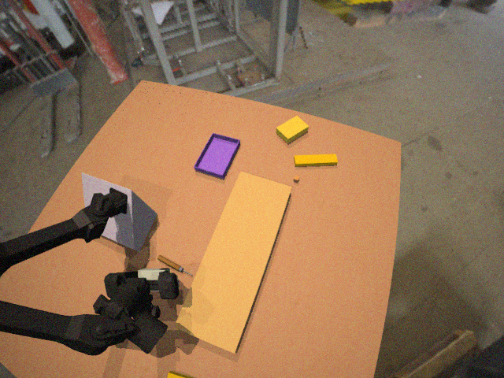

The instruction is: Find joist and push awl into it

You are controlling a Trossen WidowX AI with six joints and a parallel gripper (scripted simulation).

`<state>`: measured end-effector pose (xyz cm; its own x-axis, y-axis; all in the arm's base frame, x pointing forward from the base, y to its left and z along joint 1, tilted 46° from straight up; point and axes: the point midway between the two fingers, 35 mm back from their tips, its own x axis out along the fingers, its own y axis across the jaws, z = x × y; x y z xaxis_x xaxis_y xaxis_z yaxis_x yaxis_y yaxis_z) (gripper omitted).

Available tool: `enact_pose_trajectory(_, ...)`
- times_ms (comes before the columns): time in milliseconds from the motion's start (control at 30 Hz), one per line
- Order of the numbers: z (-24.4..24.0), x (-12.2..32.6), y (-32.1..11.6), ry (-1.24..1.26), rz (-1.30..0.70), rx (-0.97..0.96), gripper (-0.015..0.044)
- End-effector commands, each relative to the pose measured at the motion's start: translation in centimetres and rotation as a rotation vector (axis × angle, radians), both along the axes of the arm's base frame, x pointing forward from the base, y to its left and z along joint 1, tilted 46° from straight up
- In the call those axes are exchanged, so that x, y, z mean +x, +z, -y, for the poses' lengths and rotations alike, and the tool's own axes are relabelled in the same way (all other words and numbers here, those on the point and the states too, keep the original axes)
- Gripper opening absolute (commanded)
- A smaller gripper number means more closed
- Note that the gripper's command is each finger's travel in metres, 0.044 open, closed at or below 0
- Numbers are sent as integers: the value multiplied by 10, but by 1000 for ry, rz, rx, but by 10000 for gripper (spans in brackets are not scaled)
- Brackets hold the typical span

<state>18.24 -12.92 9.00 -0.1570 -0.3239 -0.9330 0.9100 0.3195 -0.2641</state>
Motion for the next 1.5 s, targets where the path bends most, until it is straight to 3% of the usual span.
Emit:
enact_pose_trajectory(0, 0, 0, 0, -3, -11, 30, 0)
enact_pose_trajectory(1467, 7, 3, 1, -84, -109, 309, 0)
